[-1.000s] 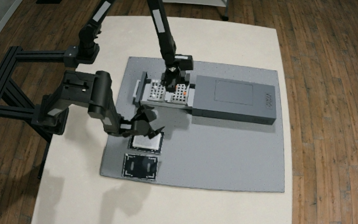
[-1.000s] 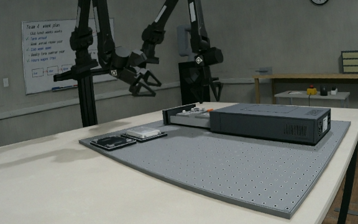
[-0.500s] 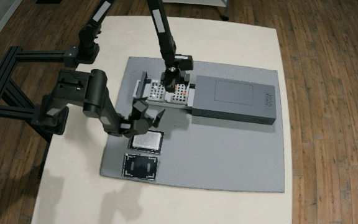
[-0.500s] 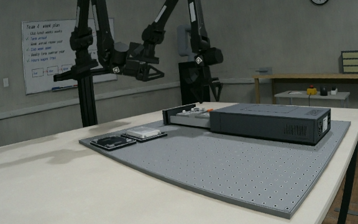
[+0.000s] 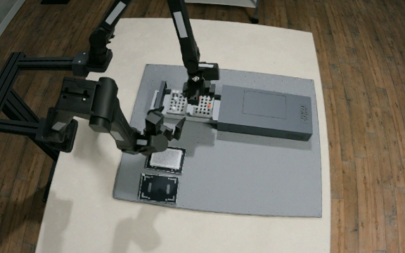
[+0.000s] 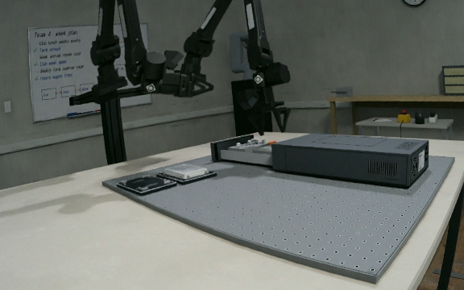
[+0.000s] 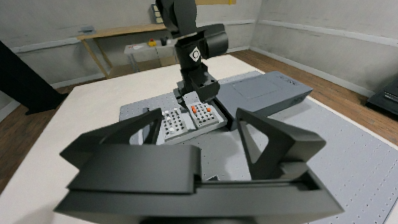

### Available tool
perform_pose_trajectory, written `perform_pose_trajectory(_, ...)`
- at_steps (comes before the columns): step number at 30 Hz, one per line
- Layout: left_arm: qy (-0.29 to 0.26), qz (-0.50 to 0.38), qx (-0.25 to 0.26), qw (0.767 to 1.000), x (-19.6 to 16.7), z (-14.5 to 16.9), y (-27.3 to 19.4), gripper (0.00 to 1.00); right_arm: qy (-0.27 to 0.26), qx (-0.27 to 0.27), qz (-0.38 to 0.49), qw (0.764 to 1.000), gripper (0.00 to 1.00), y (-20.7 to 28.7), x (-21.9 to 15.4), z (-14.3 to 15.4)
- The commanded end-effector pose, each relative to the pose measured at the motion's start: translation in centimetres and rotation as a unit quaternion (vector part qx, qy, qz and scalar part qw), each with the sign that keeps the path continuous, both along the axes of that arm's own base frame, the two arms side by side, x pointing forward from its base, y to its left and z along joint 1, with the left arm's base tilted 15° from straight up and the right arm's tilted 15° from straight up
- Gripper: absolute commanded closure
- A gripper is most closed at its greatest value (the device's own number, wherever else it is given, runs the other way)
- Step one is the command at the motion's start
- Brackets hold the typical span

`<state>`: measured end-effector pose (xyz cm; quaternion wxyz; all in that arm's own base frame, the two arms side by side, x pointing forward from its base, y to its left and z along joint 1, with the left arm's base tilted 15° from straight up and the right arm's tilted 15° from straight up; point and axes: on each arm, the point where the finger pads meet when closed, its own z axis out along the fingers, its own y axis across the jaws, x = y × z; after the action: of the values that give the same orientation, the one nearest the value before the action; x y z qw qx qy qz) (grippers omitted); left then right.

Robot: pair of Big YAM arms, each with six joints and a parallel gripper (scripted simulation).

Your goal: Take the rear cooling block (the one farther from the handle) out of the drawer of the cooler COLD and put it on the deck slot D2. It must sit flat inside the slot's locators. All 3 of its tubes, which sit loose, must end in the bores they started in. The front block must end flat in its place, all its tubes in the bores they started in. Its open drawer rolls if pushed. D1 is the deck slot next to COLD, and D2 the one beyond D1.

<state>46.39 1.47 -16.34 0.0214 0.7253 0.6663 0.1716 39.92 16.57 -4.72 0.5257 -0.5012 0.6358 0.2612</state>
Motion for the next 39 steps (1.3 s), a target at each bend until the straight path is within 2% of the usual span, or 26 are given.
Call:
perform_pose_trajectory(1, -0.008, -0.001, 0.001, 1.000, 1.6, -1.0, 0.6, 0.00, -0.024, -0.002, 0.006, 1.000, 0.00, 0.1, 0.7, 1.3)
perform_pose_trajectory(8, -0.008, -0.008, 0.000, 1.000, 1.9, -1.7, 0.1, 0.00, -0.024, -0.002, 0.006, 1.000, 0.00, 0.1, 0.7, 1.3)
perform_pose_trajectory(14, -0.007, -0.001, 0.000, 1.000, 2.0, -2.6, 0.9, 0.00, 0.002, -0.023, -0.009, 1.000, 0.00, -0.9, 0.6, -1.6)
perform_pose_trajectory(21, -0.007, -0.001, 0.000, 1.000, 2.3, -3.6, 1.1, 0.00, 0.018, -0.037, -0.021, 0.999, 0.00, -1.5, 1.0, -3.7)
perform_pose_trajectory(39, -0.007, -0.001, 0.000, 1.000, 2.9, -5.9, 1.6, 0.00, 0.036, -0.031, -0.036, 0.998, 0.00, -2.0, 1.8, -6.1)
